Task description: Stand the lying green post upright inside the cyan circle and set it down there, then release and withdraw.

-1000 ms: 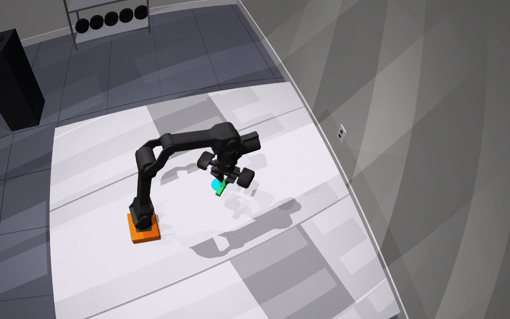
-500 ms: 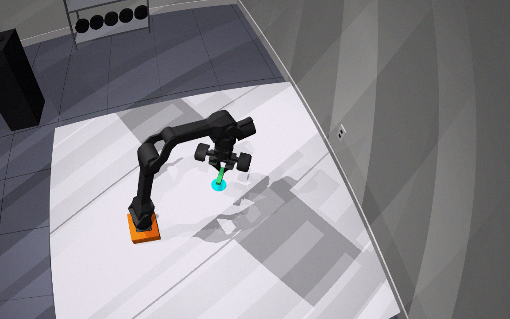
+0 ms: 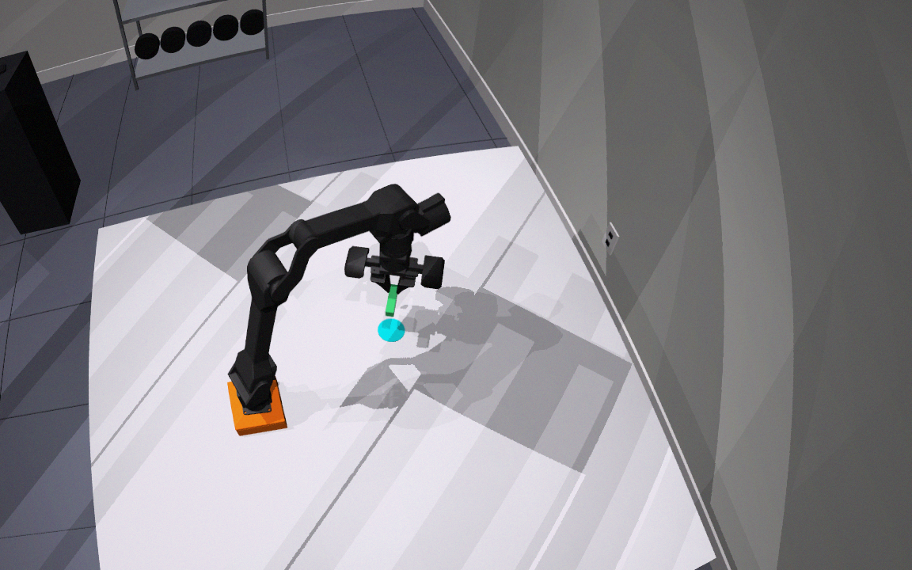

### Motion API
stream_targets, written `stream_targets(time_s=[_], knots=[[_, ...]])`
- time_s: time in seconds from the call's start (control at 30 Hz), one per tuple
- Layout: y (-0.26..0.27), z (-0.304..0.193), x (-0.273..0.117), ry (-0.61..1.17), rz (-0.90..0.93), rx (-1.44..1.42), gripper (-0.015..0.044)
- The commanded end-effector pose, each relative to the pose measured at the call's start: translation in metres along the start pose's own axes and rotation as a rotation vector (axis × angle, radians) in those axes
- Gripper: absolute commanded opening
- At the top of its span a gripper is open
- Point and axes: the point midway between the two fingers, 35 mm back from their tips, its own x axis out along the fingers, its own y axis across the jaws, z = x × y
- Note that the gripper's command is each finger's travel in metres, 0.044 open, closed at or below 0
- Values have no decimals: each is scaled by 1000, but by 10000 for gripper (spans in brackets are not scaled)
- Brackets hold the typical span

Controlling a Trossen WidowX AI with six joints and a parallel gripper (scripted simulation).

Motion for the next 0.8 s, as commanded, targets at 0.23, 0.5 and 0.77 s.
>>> stream_targets(time_s=[0.23, 0.5, 0.77], knots=[[-5, 6, 8, -76, 6, 33, 23], [-9, 10, 14, -136, 9, 59, 23], [-14, 14, 20, -196, 11, 83, 23]])
